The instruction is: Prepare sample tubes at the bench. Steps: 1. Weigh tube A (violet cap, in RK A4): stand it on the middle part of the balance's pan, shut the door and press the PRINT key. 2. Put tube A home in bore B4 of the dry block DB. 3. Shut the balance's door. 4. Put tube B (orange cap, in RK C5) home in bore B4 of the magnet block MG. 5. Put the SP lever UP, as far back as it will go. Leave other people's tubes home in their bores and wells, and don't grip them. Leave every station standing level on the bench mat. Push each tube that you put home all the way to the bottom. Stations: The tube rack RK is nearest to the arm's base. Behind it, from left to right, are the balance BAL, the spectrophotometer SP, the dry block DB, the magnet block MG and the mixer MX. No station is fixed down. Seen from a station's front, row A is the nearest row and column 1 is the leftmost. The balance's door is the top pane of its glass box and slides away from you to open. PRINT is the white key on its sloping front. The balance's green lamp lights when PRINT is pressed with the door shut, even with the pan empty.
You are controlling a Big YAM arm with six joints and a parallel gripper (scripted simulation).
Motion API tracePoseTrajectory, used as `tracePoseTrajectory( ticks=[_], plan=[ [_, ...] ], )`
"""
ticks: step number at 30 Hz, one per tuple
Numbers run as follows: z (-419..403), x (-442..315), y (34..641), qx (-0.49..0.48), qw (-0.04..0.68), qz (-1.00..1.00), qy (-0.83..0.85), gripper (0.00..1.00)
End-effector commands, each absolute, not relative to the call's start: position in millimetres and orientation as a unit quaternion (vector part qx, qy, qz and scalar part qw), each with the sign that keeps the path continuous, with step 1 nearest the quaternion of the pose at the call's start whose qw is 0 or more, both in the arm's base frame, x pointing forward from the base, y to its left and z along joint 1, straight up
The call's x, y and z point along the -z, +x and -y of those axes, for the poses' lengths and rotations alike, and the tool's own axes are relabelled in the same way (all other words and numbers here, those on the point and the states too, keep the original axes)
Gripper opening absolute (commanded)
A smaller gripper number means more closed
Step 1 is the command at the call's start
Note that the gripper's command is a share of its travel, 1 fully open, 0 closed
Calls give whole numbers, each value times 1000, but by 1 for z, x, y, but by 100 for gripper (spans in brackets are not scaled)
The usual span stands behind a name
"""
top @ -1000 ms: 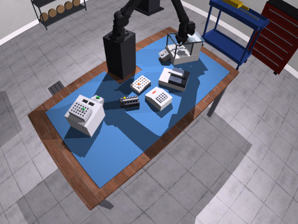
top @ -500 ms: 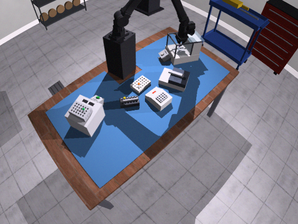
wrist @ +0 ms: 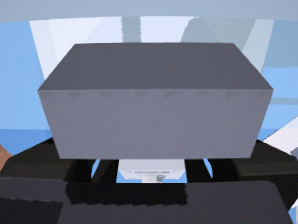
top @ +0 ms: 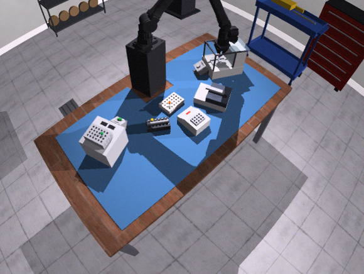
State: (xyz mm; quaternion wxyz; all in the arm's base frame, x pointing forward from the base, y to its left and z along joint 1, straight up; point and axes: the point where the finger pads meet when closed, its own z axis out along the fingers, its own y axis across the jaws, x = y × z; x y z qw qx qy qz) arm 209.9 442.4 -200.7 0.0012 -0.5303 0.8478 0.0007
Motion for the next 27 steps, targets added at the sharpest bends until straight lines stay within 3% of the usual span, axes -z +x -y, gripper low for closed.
tracePoseTrajectory(
  ticks=[1, 27],
  plan=[
    [-451, 195, 214, -6, 10, -847, -531, 36],
    [-445, 153, 211, -4, 6, -845, -535, 36]
  ],
)
